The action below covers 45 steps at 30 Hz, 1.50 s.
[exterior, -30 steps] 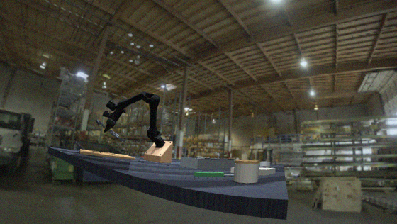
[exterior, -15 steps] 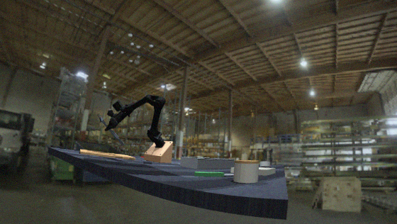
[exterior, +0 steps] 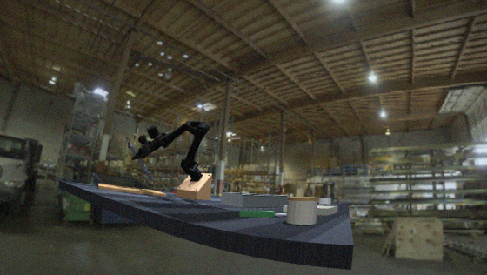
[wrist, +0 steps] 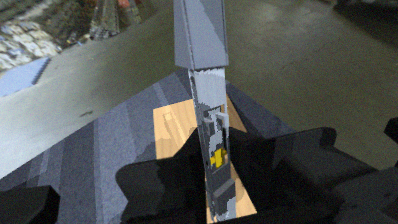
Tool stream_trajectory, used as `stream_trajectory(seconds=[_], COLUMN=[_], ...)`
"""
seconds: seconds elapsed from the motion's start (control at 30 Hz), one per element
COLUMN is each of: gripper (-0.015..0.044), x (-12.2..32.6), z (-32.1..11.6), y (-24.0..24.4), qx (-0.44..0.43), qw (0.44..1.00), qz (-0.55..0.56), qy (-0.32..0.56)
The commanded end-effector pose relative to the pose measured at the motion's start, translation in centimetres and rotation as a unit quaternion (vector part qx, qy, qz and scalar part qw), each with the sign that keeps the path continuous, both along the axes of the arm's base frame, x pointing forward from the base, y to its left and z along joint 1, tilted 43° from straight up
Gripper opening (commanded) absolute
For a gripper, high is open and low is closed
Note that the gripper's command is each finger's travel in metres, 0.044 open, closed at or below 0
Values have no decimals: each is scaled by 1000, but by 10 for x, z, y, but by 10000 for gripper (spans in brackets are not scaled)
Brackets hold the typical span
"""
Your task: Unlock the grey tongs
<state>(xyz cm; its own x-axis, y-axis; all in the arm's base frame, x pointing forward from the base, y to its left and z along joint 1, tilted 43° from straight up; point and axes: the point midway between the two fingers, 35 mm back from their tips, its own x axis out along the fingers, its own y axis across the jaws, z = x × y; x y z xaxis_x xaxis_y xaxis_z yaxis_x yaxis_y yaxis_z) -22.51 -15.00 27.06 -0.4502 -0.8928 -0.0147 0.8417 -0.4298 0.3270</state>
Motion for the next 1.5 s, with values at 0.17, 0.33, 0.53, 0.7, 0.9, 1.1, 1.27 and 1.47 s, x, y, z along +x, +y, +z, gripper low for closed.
stream_trajectory(seconds=[0.17,0.33,0.53,0.7,0.9,1.1,1.27,1.47], gripper=[-150,-150,-150,-150,-150,-150,-150,-150], x=[6,6,6,6,6,6,6,-3], z=[1,1,1,1,1,1,1,4], y=[2,2,2,2,2,2,2,0], qx=[-12,-12,-12,-12,-12,-12,-11,7], qw=[1000,1000,1000,1000,1000,1000,1000,1000], qz=[1,1,1,1,1,1,1,-4], qy=[12,12,12,12,12,12,11,2])
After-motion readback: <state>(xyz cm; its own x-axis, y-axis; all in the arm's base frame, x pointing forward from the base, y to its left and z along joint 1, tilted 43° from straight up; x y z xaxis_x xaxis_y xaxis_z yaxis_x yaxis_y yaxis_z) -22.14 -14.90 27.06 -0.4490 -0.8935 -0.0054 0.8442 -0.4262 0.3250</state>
